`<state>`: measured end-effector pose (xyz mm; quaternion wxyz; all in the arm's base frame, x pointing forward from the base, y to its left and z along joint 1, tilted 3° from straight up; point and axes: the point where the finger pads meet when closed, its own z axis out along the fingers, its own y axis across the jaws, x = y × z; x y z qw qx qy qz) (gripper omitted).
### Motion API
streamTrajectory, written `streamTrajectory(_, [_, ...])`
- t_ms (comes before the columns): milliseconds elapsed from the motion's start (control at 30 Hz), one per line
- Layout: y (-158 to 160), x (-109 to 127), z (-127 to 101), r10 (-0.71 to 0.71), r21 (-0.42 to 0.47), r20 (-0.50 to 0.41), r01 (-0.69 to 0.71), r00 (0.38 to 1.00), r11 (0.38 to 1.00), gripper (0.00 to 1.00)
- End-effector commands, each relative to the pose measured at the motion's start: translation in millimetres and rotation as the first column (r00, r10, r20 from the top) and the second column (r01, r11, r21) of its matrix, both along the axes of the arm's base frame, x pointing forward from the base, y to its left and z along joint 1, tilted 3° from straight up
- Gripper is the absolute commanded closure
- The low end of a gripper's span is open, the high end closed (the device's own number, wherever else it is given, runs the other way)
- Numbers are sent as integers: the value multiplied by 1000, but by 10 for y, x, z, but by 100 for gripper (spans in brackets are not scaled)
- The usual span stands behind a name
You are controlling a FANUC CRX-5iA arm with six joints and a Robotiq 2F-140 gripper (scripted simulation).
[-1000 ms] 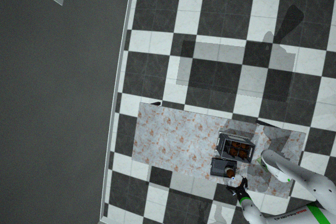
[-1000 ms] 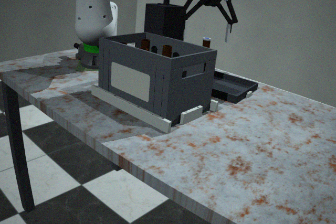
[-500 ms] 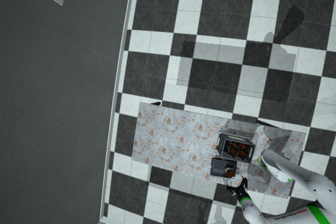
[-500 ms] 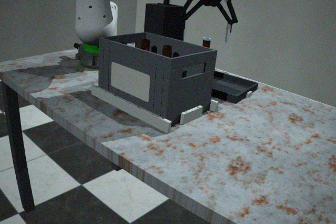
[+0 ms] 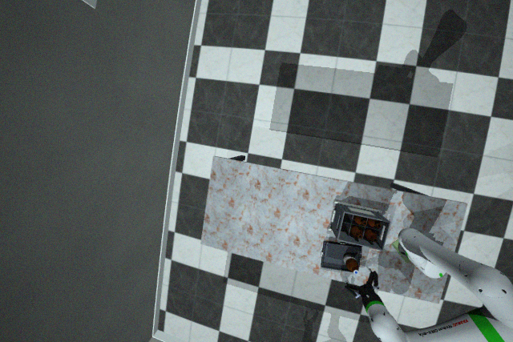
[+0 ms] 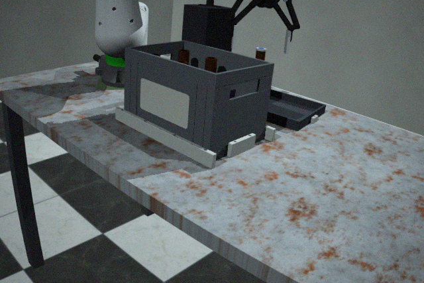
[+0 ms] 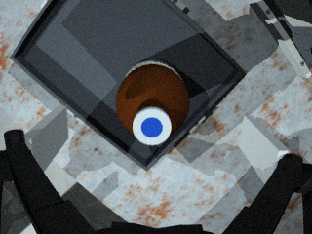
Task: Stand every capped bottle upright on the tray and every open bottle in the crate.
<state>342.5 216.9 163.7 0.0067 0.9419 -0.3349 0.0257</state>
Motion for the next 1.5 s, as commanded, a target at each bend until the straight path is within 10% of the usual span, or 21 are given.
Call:
streamTrajectory(0, [1,1,2,0,0,0,0,1000,1000,0])
streamTrajectory(1467, [19,-25,592,0,0,0,0,1000,1000,0])
